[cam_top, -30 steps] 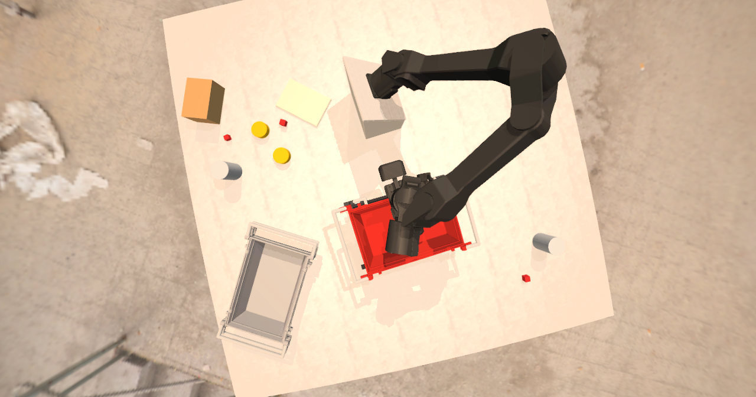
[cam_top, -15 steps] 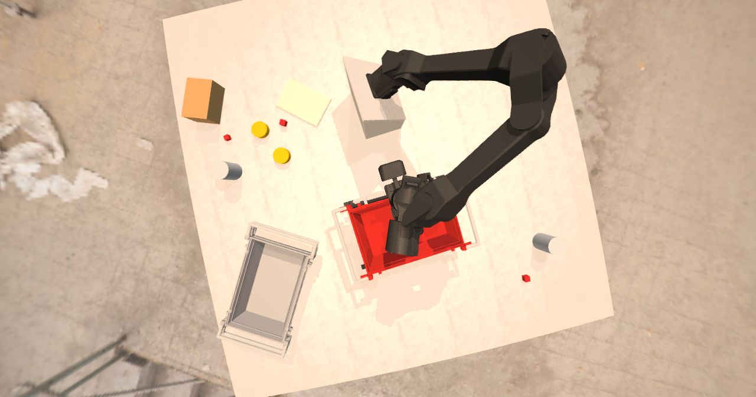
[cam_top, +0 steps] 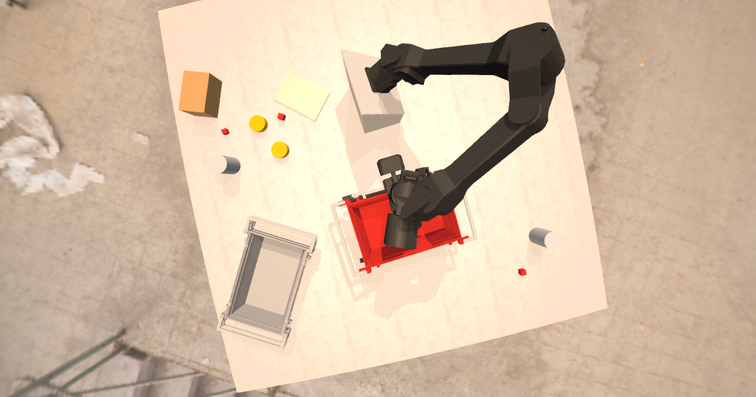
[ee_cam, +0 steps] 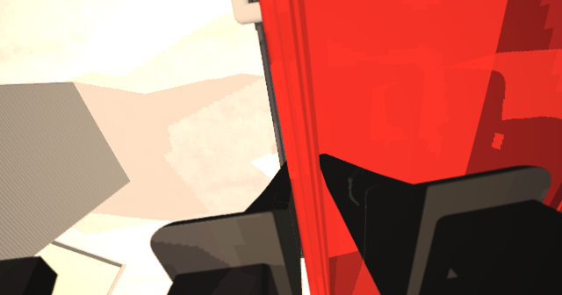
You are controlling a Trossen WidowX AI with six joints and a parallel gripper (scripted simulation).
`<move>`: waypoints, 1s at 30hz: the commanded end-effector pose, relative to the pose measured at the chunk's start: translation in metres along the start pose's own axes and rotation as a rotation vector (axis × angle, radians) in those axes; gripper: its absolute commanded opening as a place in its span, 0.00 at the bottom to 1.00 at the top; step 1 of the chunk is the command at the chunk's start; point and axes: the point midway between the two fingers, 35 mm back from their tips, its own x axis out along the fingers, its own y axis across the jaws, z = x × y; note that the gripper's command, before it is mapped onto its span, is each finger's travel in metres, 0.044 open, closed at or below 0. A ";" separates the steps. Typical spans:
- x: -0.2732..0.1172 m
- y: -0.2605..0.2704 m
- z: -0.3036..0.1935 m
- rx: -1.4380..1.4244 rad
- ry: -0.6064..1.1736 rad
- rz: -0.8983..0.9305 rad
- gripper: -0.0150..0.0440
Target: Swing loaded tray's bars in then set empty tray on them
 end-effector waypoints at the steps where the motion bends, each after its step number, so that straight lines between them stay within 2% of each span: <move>1: 0.006 0.007 0.002 0.014 -0.009 0.028 0.25; 27: 0.006 0.007 0.002 0.014 -0.009 0.028 0.25; 30: 0.006 0.007 0.002 0.014 -0.009 0.028 0.33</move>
